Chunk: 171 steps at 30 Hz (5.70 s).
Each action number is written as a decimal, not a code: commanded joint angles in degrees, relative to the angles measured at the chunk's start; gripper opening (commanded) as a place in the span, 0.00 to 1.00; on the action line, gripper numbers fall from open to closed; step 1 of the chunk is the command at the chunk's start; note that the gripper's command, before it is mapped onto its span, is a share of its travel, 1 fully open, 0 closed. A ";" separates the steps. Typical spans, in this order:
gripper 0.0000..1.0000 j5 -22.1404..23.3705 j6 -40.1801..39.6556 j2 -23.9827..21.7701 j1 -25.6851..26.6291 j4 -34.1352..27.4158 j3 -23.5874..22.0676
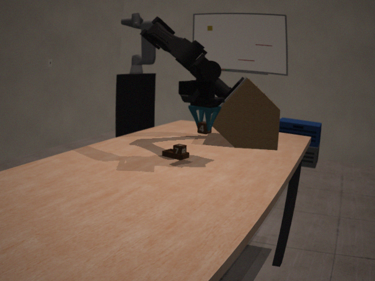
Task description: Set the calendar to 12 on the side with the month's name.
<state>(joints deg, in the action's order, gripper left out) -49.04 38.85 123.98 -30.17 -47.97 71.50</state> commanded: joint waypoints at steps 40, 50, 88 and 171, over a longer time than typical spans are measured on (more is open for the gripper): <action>0.27 -0.80 -18.19 5.09 9.96 28.34 -7.13; 0.27 -0.80 -18.17 5.10 10.00 28.29 -7.16; 0.27 -0.80 -18.61 4.82 10.04 28.80 -8.63; 0.27 -0.76 -18.56 4.48 10.18 28.02 -8.06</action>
<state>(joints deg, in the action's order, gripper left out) -49.71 20.38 130.28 -18.72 -19.57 63.48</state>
